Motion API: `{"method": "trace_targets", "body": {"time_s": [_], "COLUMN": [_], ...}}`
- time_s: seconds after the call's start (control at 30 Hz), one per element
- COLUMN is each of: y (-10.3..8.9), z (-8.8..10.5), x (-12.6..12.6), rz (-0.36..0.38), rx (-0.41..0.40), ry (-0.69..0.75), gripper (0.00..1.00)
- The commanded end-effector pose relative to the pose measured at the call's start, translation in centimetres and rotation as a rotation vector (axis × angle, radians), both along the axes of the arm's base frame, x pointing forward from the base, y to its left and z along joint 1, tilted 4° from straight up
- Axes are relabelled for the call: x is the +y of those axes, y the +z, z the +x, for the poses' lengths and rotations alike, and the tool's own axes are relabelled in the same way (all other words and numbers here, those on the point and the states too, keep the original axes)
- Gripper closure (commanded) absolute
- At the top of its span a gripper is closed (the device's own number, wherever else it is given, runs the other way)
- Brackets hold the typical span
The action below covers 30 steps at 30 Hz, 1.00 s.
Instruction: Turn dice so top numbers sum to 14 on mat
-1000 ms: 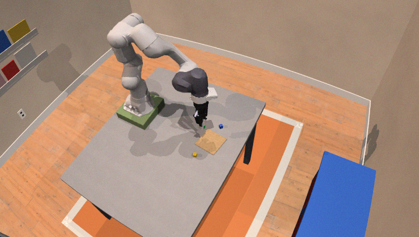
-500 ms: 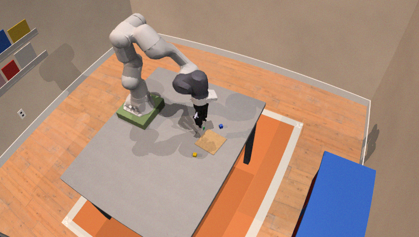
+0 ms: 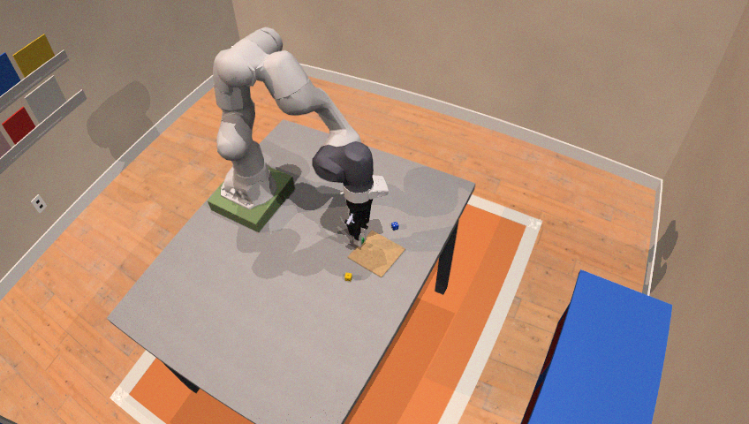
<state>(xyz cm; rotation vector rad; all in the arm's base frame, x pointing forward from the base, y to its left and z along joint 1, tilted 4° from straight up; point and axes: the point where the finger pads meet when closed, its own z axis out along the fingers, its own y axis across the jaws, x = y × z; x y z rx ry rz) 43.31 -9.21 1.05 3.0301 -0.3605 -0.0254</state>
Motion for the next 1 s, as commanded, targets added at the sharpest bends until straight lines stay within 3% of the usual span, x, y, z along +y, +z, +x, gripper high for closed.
{"method": "trace_targets", "body": {"time_s": [0.0, 0.23, 0.97], "y": [-0.6, -1.8, -1.9], "z": [1.1, 1.1, 1.1], "x": [0.0, -0.1, -0.1], "rz": [0.010, 0.010, 0.010], "rx": [-0.030, -0.030, -0.030], "ry": [0.031, 0.031, 0.031], "gripper": [0.91, 0.91, 0.91]}}
